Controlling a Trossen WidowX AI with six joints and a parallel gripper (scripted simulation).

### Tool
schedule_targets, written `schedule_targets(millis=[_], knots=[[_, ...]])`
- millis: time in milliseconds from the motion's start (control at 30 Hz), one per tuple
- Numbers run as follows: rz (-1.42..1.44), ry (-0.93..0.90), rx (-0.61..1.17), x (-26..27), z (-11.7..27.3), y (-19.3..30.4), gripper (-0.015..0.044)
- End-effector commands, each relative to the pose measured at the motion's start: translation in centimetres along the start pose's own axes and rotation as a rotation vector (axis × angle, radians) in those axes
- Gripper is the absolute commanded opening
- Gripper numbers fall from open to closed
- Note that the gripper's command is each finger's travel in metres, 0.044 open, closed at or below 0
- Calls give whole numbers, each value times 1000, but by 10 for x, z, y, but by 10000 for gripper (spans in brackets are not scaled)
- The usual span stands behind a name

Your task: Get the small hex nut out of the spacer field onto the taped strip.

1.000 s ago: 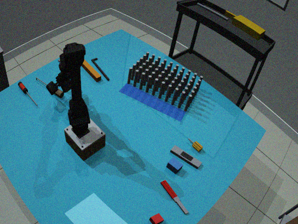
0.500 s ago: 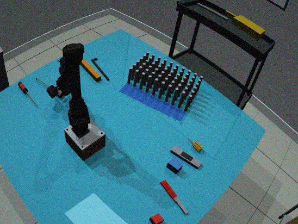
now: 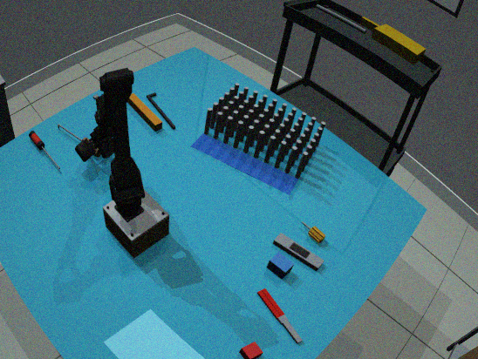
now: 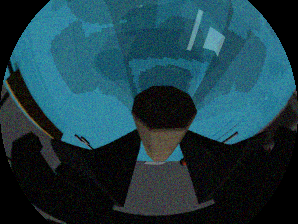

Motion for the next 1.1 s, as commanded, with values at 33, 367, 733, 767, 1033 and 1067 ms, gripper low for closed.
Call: schedule_targets(millis=[33, 367, 733, 767, 1033, 1067], knots=[[0, 3, 0, -1, -1, -1, 161], [-8, 3, -15, 4, 10, 10, 0], [-9, 2, -15, 17, 58, 51, 0], [-8, 2, -14, 17, 63, 55, 0], [-3, 1, -4, 18, 111, 83, 0], [-2, 1, -3, 17, 118, 86, 0]])
Point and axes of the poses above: the point midway between the two fingers, 35 mm back from their tips, its own z axis back along the fingers, its own x axis across the jaws, y = z × x, the point moved 6 cm from there along z, back along the fingers, and after that the axes turned 8 degrees about z, right-handed, at the moved point
